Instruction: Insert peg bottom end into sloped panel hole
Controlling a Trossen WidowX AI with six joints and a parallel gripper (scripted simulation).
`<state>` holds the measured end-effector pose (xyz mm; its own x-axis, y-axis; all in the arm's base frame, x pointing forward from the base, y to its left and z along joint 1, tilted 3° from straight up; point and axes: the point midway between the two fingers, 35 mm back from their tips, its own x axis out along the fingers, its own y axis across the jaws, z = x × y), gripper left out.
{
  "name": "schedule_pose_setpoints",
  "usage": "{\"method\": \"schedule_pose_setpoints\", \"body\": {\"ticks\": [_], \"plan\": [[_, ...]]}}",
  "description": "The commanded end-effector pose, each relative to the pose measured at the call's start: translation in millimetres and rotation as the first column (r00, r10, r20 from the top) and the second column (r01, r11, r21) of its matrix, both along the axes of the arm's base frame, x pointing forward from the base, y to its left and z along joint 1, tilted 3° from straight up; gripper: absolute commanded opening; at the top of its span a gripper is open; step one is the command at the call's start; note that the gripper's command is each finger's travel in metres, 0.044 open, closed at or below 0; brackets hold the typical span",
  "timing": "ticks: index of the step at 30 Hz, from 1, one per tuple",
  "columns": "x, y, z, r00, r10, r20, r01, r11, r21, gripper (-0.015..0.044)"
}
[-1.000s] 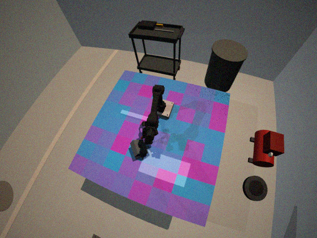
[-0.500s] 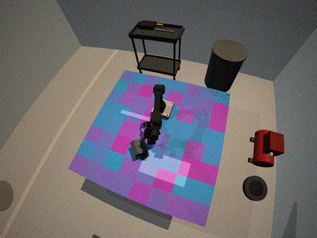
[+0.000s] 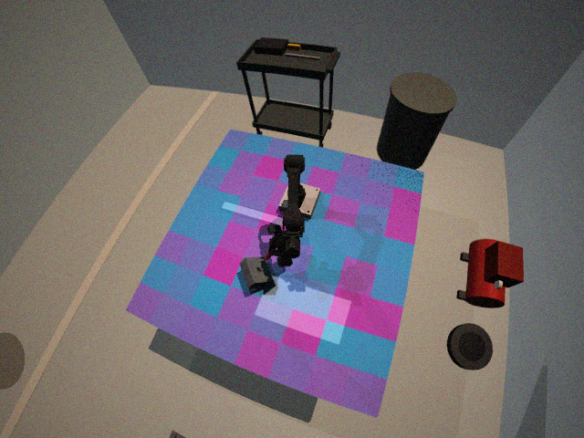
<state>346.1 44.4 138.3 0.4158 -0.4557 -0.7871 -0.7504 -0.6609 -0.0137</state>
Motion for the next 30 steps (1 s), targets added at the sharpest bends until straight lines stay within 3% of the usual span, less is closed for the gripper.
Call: {"method": "schedule_pose_setpoints", "body": {"ticks": [1,30], "plan": [[-0.5,3.6,4.6,1.0,0.017,0.018,-0.017,1.0,-0.012,0.0],[19.0,2.8,-16.9,0.995,0.077,0.062,-0.073,0.996,-0.054,0.0]]}}
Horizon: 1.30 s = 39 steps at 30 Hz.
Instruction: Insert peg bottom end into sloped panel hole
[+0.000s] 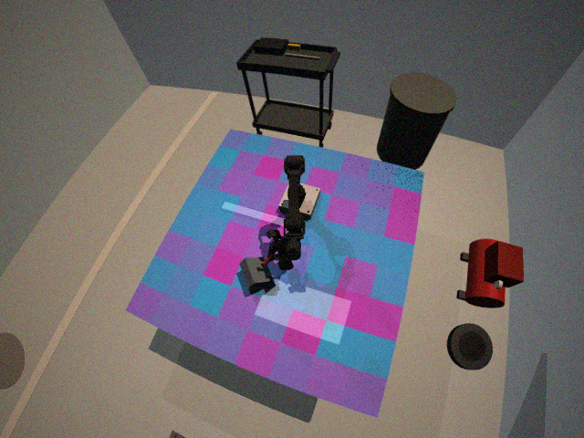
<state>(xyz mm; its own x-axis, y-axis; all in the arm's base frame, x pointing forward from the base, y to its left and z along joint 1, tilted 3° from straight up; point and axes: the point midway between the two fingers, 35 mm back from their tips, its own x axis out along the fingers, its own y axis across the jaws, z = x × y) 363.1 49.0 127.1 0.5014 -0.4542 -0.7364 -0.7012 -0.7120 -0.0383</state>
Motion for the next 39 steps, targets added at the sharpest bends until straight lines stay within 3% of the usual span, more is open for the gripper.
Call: {"method": "schedule_pose_setpoints", "body": {"ticks": [1,39], "plan": [[2.7,-2.3,-6.8,1.0,0.007,-0.005,-0.007,1.0,-0.014,0.0],[19.4,-16.4,-29.7,1.0,0.016,0.02,-0.016,1.0,-0.027,0.0]]}}
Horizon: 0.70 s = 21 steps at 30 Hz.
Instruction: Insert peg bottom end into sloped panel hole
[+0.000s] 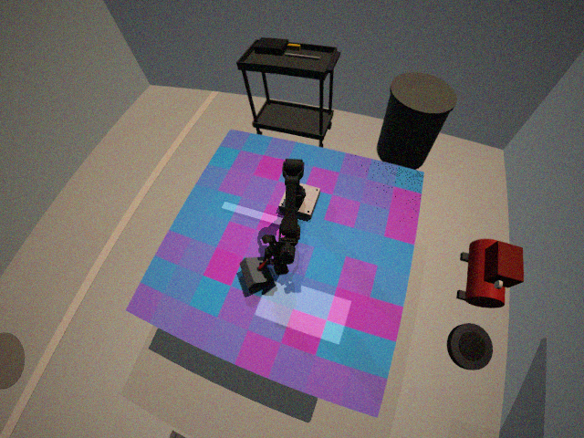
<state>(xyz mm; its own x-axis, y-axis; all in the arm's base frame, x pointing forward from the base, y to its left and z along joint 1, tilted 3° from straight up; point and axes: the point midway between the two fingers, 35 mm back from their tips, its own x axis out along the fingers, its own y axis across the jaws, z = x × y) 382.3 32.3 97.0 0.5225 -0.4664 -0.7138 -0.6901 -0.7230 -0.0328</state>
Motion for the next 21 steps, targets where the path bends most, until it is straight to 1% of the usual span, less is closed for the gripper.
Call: {"method": "schedule_pose_setpoints", "body": {"ticks": [1,21], "plan": [[0.1,0.5,1.6,1.0,0.0,0.003,0.0,1.0,0.001,0.0],[0.7,-0.1,-2.7,1.0,0.0,0.003,0.0,1.0,0.001,0.0]]}}
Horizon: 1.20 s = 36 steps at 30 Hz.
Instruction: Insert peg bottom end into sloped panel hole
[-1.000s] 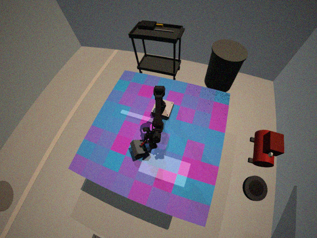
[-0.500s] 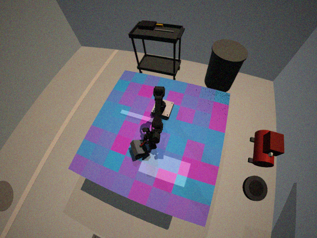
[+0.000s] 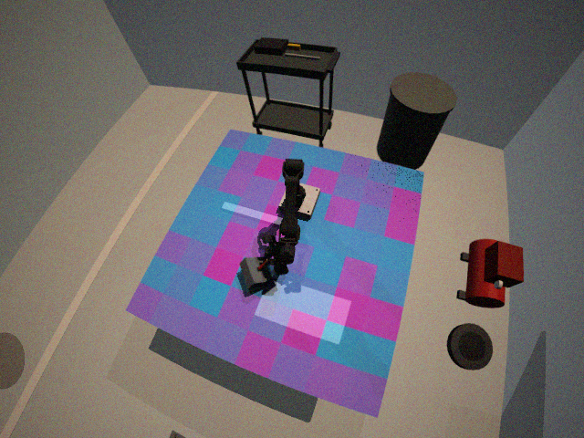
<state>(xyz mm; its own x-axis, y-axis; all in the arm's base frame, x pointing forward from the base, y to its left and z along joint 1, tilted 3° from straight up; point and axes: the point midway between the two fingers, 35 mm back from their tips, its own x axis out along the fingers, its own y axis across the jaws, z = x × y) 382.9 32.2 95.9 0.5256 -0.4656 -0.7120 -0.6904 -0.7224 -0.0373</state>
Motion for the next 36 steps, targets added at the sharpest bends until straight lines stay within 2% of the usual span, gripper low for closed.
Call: {"method": "schedule_pose_setpoints", "body": {"ticks": [1,36], "plan": [[0.3,-0.2,-2.0,1.0,0.001,-0.001,-0.001,1.0,0.0,0.0],[7.2,-6.3,-10.6,1.0,0.001,-0.001,-0.001,1.0,-0.001,0.0]]}}
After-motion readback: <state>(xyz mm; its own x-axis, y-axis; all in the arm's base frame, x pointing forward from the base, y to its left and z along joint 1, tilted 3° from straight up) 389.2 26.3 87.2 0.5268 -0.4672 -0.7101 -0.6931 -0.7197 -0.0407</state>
